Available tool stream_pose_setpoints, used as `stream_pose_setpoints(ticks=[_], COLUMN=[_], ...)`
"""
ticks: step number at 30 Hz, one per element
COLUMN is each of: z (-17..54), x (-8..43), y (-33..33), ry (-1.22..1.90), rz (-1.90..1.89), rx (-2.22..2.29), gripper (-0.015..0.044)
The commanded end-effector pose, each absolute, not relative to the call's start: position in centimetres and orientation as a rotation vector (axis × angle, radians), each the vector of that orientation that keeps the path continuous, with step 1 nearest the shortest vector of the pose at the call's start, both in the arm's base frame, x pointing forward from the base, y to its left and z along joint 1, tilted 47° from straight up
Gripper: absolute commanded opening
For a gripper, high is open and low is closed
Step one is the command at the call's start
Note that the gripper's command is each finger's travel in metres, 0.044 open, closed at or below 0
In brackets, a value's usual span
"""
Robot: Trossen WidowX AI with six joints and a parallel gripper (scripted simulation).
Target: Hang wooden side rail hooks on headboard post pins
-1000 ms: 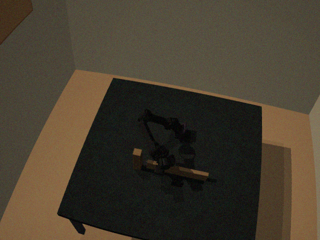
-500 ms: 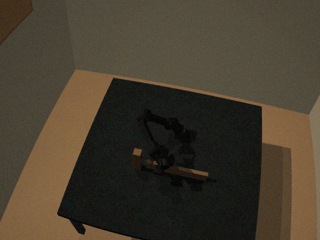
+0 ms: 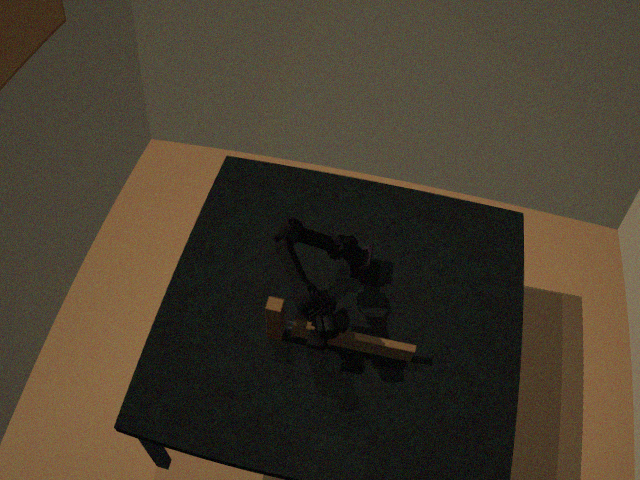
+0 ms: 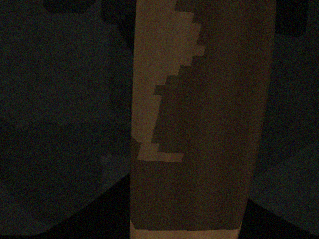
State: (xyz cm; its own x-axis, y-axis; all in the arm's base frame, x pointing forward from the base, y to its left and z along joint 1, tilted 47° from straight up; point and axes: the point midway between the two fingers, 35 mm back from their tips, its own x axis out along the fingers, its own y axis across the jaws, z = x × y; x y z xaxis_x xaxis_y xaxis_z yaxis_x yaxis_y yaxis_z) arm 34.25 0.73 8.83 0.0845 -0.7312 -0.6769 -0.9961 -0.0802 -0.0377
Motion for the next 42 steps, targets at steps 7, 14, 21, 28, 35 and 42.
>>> stream_pose_setpoints(ticks=[7, 14, 21, 28, 35, 42], z=[9.32, 9.32, 9.32, 9.37, 9.49, 9.6], x=[34.37, 34.32, 34.25, 34.28, 34.35, 34.43], y=[0.95, 0.86, 0.74, 0.68, 0.69, 0.69], ry=[1.675, 1.675, 1.675, 1.675, 1.675, 1.675], rz=[0.68, 0.68, 0.68, 0.68, 0.68, 0.68], rx=[-1.872, -1.872, -1.872, -1.872, -1.872, -1.872], gripper=[0.0, 0.0, 0.0, 0.0, 0.0, 0.0])
